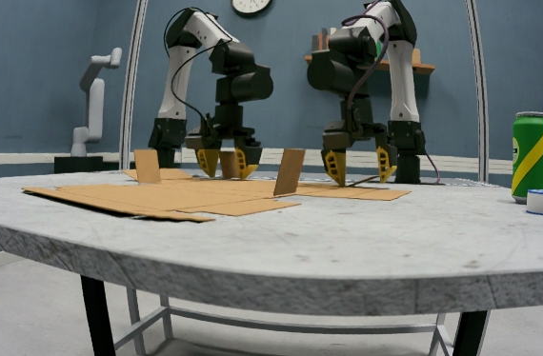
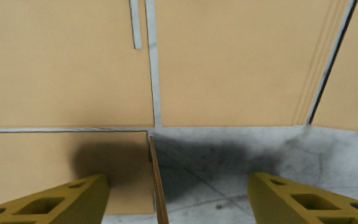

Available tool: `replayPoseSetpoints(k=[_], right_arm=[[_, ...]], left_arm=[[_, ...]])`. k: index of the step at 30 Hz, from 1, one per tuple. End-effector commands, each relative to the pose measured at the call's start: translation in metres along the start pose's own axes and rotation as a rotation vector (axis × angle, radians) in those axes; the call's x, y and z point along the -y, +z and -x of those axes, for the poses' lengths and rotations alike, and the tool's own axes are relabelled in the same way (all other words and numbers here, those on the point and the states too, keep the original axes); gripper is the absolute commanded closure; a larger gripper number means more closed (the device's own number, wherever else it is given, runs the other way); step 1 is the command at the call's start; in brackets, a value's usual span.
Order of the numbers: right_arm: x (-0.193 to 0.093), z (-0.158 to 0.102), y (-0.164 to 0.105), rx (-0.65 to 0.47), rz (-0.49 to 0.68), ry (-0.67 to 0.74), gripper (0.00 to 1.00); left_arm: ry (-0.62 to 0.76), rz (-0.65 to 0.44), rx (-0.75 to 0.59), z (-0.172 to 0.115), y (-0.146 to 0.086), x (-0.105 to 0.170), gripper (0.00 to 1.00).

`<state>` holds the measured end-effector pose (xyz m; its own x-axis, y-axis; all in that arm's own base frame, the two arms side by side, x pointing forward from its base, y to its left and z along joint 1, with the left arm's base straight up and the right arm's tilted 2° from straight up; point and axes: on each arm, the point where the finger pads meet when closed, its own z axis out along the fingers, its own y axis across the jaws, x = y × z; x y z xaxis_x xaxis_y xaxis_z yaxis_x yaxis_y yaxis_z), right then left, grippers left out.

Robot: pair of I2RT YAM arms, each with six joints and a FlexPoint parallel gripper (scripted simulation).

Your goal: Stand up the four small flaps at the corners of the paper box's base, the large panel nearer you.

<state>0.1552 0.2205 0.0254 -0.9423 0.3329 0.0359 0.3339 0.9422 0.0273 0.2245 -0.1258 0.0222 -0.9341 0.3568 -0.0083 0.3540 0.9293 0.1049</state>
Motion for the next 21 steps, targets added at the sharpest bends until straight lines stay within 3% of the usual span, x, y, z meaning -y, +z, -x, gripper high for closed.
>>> replayPoseSetpoints(k=[1, 8, 13, 21], right_arm=[[0.014, 0.0, 0.006, 0.002, -0.061, 0.017, 0.23], [0.002, 0.002, 0.0, 0.011, -0.053, 0.009, 0.23], [0.002, 0.002, 0.002, 0.01, -0.111, 0.009, 0.23], [0.015, 0.0, 0.01, 0.001, -0.166, 0.016, 0.23]], left_arm=[[-0.003, 0.03, -0.015, 0.001, 0.012, -0.001, 0.23], [-0.003, 0.03, -0.015, 0.001, 0.012, -0.001, 0.23], [-0.003, 0.03, -0.015, 0.001, 0.012, -0.001, 0.23], [0.001, -0.006, -0.029, -0.002, 0.014, -0.001, 0.23]])
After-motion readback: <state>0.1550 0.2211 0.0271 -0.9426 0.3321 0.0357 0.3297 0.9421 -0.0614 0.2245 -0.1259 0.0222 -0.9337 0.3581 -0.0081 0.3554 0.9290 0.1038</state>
